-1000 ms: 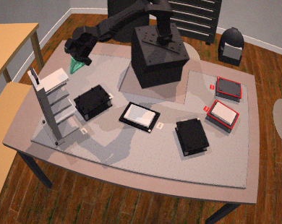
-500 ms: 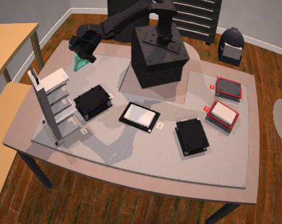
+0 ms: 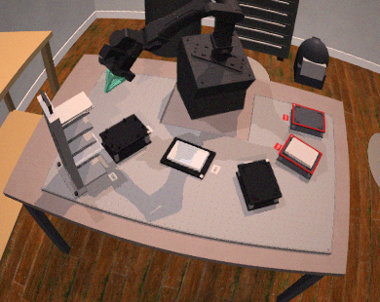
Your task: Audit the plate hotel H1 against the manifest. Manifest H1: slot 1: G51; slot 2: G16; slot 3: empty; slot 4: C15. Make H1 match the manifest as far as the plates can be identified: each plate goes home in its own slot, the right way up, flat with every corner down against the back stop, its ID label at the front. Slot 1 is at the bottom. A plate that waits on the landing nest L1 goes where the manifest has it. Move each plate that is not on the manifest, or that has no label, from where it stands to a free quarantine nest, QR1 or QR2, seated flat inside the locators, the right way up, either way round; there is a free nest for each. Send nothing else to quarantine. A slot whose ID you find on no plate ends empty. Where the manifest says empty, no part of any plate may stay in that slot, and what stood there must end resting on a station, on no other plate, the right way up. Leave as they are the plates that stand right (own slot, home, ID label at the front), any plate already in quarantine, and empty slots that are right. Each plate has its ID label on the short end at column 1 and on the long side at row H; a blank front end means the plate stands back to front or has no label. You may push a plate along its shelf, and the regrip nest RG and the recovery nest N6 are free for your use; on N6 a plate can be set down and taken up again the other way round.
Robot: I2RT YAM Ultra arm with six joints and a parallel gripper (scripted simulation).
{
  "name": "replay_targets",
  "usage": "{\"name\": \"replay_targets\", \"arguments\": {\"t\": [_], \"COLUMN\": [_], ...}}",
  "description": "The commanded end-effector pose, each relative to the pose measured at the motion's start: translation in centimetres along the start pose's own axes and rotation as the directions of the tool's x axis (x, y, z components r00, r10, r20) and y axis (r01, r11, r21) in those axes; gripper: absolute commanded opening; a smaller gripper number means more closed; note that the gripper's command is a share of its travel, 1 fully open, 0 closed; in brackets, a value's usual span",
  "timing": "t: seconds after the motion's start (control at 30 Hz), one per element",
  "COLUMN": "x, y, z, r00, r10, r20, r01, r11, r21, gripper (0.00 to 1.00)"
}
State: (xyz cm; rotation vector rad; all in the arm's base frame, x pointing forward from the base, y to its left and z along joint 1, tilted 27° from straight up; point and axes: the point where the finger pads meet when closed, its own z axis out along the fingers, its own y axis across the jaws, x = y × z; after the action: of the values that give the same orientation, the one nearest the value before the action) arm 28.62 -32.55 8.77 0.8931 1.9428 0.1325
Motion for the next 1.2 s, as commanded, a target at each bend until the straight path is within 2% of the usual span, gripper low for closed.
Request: {"name": "replay_targets", "arguments": {"t": [0.0, 0.83, 1.03, 1.17], "x": [-1.0, 1.7, 1.8, 2.5], "y": [-0.1, -0.2, -0.2, -0.2], "z": [-0.9, -3.5, -3.6, -2.8], "r00": [0.999, 0.999, 0.999, 0.999], "r10": [-0.020, -0.020, -0.020, -0.020], "r20": [0.038, 0.037, 0.037, 0.037], "r01": [0.020, 0.020, 0.020, 0.020], "r11": [1.000, 1.000, 1.000, 1.000], "r21": [0.005, 0.005, 0.005, 0.005], "gripper": [0.00, 0.00, 0.00, 0.00]}}
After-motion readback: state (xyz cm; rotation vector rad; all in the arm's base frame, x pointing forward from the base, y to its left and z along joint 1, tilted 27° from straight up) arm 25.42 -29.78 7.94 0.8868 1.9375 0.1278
